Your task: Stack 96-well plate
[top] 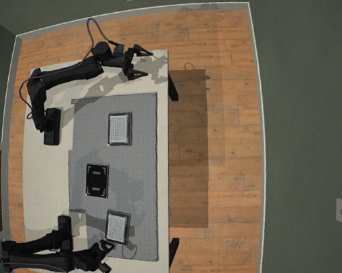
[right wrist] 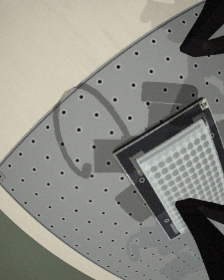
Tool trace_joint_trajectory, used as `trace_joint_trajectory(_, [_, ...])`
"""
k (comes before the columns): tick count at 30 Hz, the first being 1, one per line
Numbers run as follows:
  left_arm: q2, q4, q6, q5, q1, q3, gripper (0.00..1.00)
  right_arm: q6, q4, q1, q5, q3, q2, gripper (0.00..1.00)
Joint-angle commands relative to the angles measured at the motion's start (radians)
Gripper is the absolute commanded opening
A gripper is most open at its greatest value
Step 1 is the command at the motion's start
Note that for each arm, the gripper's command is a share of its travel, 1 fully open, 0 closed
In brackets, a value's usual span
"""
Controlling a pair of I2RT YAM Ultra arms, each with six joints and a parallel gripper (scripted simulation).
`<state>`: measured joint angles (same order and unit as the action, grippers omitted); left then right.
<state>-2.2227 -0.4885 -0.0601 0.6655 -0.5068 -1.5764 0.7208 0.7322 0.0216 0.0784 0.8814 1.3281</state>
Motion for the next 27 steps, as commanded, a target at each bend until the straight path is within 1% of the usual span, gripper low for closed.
trace_joint_trajectory(1, [0.010, 0.007, 0.001, 0.001, 0.000, -0.008, 1.00, -0.001, -0.001, 0.000, 0.005, 0.012, -0.009, 1.00])
trace_joint_trajectory(19, [0.008, 0.013, 0.010, -0.005, 0.000, -0.005, 1.00, -0.011, -0.011, 0.000, 0.000, 0.004, -0.002, 1.00])
trace_joint_trajectory(23, [0.050, 0.091, 0.063, -0.035, 0.012, 0.049, 1.00, -0.080, -0.045, -0.050, -0.002, -0.002, -0.027, 1.00])
trace_joint_trajectory(27, [0.159, 0.210, 0.132, -0.080, 0.036, 0.180, 1.00, -0.181, -0.085, -0.194, -0.013, -0.015, -0.081, 1.00])
